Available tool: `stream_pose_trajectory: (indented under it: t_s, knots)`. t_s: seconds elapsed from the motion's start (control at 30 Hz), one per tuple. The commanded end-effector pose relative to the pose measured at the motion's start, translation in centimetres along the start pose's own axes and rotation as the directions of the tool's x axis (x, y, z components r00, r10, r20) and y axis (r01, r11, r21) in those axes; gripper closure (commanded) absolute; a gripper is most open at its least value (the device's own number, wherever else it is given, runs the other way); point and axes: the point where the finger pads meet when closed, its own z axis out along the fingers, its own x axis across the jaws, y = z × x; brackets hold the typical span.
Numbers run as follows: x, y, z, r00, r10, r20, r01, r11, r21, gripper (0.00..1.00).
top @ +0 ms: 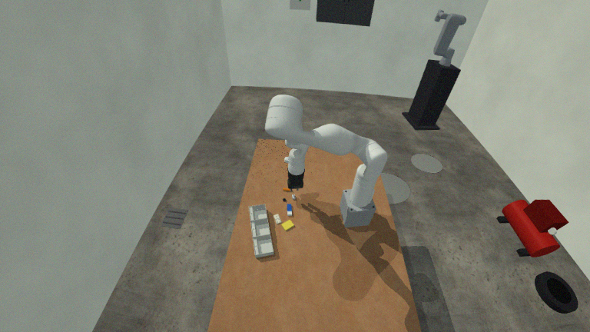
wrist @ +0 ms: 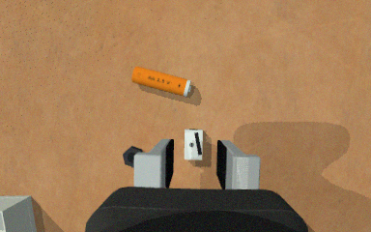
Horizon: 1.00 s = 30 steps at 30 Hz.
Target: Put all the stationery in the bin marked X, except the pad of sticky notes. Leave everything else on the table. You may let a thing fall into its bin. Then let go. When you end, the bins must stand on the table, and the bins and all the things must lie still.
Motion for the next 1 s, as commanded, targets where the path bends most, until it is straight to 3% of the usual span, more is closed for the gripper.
stream_pose_trajectory:
  t_s: [0.0, 0.73, 0.97]
  knots:
    - [-0.2, 0.0, 0.0, 1.000, -0.003, 0.000, 0.003, 1.000, 0.001, 0.38]
    - [-0.3, 0.1, 0.0, 1.000, -0.003, 0.000, 0.003, 1.000, 0.001, 0.38]
    - [-0.2, 0.1, 2.9, 1.000, -0.006, 0.005, 0.006, 1.000, -0.005, 0.38]
